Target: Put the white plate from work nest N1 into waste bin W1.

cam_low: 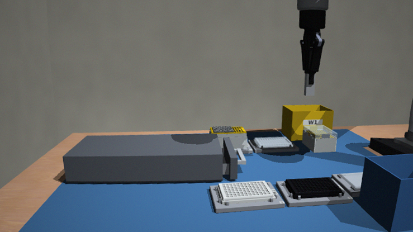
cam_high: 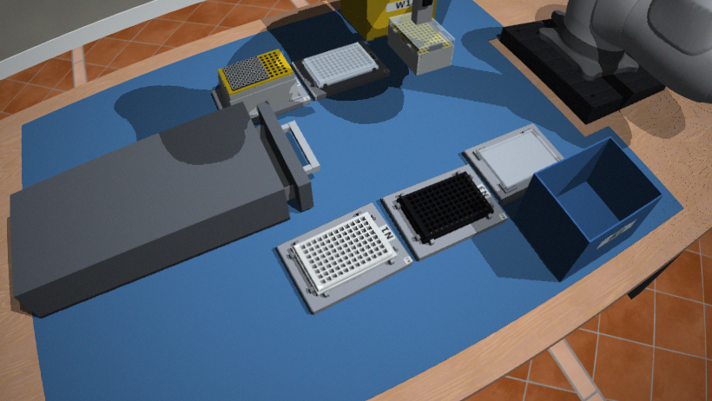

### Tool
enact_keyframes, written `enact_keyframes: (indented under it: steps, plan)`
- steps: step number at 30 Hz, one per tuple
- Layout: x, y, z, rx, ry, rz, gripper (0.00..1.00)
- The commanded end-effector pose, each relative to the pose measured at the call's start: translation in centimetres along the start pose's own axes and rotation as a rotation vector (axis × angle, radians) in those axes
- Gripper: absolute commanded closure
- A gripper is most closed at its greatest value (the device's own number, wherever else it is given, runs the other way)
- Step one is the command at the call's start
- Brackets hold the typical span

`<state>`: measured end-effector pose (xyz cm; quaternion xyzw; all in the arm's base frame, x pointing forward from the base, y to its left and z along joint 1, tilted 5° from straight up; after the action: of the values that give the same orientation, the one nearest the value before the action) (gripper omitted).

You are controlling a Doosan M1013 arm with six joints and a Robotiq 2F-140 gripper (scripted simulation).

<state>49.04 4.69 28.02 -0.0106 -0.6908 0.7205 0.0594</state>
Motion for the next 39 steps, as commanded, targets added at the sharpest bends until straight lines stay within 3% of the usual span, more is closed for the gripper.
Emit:
enact_keyframes:
  steps: [1, 9, 10, 39]
  plan:
    - [0.1, 0.0, 0.0, 0.0, 0.0, 0.0, 0.9]
    - [0.1, 0.0, 0.0, 0.0, 0.0, 0.0, 0.9]
    - [-0.2, 0.1, -0.3, 0.0, -0.033, 0.0, 0.3]
    - [-6.8, 3.2, -8.3, 0.0, -0.045, 0.0, 0.3]
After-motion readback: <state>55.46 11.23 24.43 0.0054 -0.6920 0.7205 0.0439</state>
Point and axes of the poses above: the point where the finger pads meet when closed, its own y axis out along the fingers, its own z axis across the jaws, x = y × z, the point moved 9 cm from there along -y, back along the fingers, and after that the axes turned 10 degrees about y, right-handed, at the moved point
